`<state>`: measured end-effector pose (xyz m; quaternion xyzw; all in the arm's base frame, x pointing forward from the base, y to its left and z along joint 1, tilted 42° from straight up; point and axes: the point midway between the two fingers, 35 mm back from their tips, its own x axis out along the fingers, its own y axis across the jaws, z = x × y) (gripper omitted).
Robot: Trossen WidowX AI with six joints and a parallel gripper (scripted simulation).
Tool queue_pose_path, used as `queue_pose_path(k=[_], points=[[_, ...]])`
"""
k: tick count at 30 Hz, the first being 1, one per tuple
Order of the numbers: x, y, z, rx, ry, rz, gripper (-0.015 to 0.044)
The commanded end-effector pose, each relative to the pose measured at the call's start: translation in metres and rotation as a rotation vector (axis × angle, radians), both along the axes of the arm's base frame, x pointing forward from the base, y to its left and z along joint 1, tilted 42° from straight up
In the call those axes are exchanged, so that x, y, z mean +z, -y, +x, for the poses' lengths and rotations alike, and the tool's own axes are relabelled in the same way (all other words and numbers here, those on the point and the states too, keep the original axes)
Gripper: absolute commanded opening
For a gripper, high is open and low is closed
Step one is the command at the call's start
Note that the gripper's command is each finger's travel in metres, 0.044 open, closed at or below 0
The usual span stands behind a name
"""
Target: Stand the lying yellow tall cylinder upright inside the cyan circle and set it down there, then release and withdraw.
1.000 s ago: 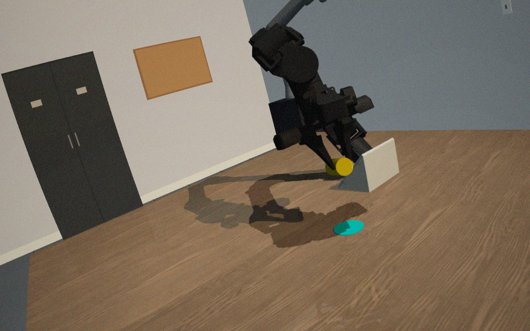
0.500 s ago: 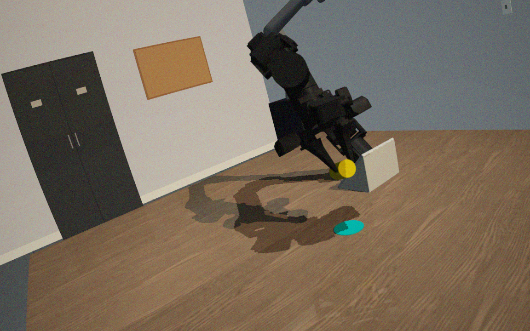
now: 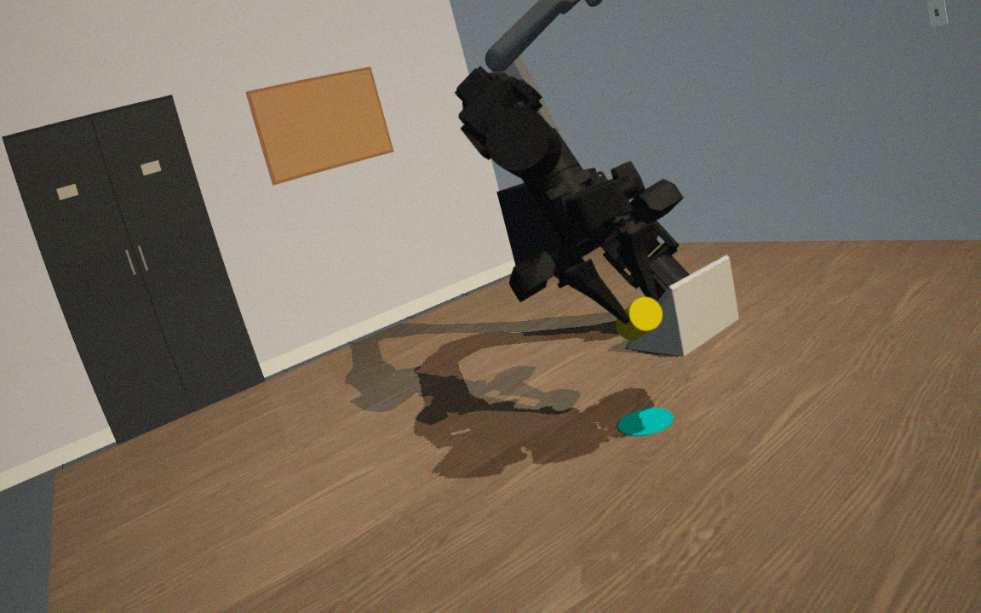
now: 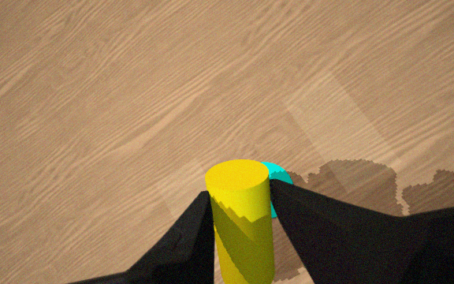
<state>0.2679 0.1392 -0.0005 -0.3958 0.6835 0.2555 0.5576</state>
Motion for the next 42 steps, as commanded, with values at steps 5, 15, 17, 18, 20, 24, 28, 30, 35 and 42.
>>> queue_pose_path(k=[5, 15, 17, 18, 20, 24, 28, 30, 35, 42], points=[[-0.0007, 0.0009, -0.0014, 0.003, 0.015, 0.061, 0.0105], [-0.0018, 0.0018, -0.001, 0.006, 0.039, 0.132, 0.0105], [-0.002, 0.002, -0.001, 0.007, 0.044, 0.146, 0.0105], [-0.0021, 0.002, -0.0009, 0.007, 0.047, 0.153, 0.0105], [-0.0022, 0.0022, -0.0008, 0.008, 0.052, 0.167, 0.0105], [-0.0024, 0.0026, -0.0007, 0.011, 0.064, 0.195, 0.0105], [-0.0024, 0.0029, -0.0005, 0.014, 0.076, 0.222, 0.0105], [-0.0024, 0.003, -0.0004, 0.016, 0.082, 0.236, 0.0105], [-0.0023, 0.0035, -0.0002, 0.021, 0.098, 0.269, 0.0105], [-0.0018, 0.0041, 0.0001, 0.03, 0.123, 0.316, 0.0105]])
